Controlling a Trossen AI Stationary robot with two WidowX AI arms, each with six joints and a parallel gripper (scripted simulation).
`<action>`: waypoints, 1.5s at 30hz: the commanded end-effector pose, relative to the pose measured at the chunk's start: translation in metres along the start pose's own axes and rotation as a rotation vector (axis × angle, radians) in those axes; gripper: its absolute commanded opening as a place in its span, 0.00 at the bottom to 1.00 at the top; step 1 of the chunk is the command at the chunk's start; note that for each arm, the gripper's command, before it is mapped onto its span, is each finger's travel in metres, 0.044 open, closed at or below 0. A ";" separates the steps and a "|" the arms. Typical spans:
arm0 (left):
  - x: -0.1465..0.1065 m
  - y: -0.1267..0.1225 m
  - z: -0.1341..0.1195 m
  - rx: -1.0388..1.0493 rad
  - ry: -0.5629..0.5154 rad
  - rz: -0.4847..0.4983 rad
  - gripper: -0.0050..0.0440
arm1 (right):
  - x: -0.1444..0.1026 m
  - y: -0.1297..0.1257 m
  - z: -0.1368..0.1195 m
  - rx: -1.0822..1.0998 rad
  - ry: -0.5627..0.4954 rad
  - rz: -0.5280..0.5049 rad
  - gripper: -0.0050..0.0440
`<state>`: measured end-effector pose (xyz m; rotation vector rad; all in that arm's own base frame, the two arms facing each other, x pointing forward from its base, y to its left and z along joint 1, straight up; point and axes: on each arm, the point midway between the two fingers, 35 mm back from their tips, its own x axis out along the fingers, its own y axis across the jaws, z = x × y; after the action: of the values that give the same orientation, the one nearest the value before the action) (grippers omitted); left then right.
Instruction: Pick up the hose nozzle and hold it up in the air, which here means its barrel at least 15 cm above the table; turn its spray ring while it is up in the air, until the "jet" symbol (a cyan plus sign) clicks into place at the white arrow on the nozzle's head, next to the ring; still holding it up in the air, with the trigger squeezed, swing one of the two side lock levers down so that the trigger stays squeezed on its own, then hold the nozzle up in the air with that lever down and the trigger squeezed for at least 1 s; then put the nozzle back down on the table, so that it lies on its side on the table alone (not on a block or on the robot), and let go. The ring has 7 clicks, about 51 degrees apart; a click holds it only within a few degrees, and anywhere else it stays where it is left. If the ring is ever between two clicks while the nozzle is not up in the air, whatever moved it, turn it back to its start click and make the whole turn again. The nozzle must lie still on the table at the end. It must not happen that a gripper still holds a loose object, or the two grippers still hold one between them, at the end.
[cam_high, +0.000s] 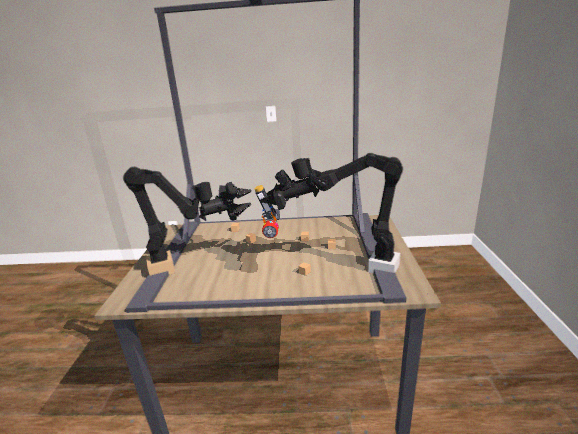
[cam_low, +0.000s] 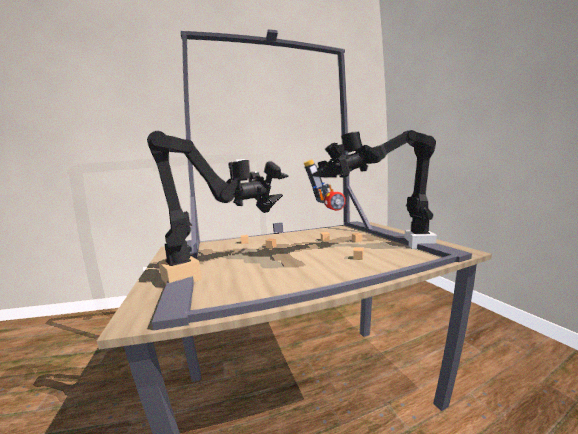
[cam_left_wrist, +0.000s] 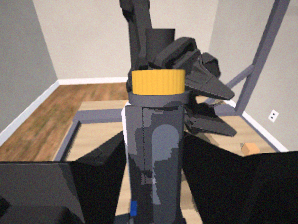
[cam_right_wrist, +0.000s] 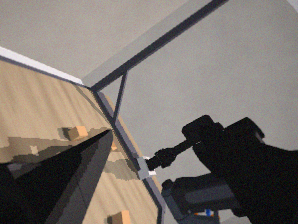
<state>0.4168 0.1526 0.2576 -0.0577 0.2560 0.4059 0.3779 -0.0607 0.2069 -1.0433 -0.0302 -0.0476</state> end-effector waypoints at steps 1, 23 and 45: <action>-0.004 -0.001 0.018 0.004 -0.045 -0.004 0.45 | -0.004 -0.009 -0.032 -0.092 0.050 -0.042 0.93; -0.004 -0.001 0.018 0.004 -0.045 -0.004 0.45 | -0.053 -0.037 -0.144 -0.413 0.315 -0.123 0.93; -0.004 -0.001 0.018 0.004 -0.045 -0.004 0.45 | -0.074 -0.048 -0.183 -0.528 0.428 -0.133 0.93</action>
<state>0.4168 0.1526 0.2576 -0.0577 0.2560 0.4059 0.2959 -0.2369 0.1482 -1.5332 0.3250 -0.4058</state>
